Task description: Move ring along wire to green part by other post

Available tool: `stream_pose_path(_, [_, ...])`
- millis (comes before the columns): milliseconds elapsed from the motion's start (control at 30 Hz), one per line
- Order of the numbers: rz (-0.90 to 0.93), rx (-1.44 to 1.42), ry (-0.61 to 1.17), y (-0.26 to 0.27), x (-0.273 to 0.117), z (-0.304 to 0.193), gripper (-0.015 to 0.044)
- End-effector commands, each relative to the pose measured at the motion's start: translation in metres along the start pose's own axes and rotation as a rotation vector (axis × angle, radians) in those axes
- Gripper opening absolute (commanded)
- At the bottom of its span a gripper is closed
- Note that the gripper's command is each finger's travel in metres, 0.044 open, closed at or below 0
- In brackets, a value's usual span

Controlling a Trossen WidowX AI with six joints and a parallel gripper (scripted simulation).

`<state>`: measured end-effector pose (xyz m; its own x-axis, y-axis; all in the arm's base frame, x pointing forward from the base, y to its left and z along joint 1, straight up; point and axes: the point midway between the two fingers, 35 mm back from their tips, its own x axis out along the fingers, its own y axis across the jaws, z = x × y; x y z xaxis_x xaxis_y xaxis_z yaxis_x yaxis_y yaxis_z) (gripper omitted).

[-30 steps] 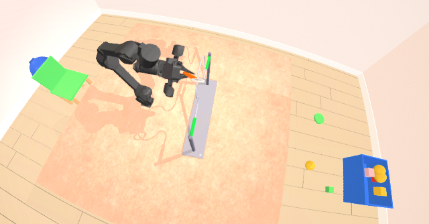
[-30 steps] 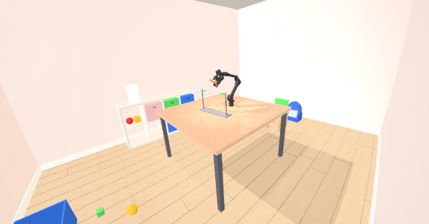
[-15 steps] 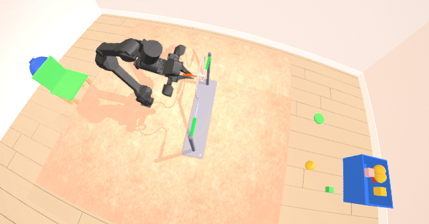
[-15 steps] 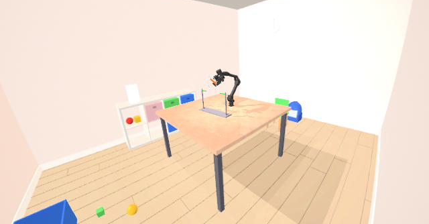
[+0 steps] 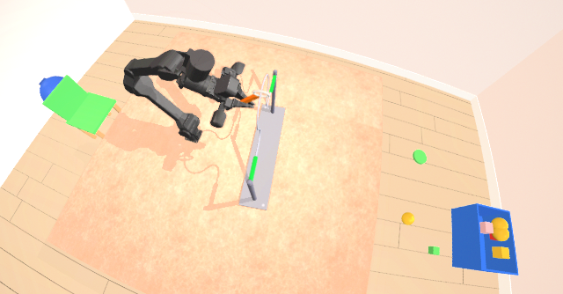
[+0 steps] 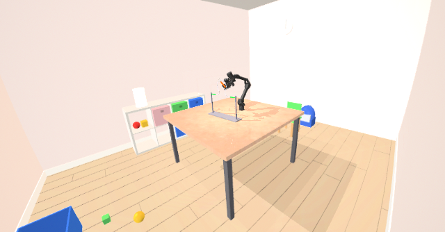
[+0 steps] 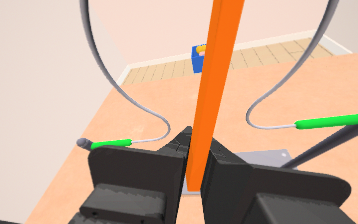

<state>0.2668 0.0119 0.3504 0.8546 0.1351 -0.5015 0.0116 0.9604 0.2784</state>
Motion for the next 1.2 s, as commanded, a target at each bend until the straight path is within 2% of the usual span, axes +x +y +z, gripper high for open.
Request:
stream_pose_path(0, [-0.031,-0.052,-0.01,-0.002,-0.001,0.001,-0.015])
stream_pose_path(1167, [-0.27,-0.457,-0.065,-0.015,-0.001,0.004,-0.015])
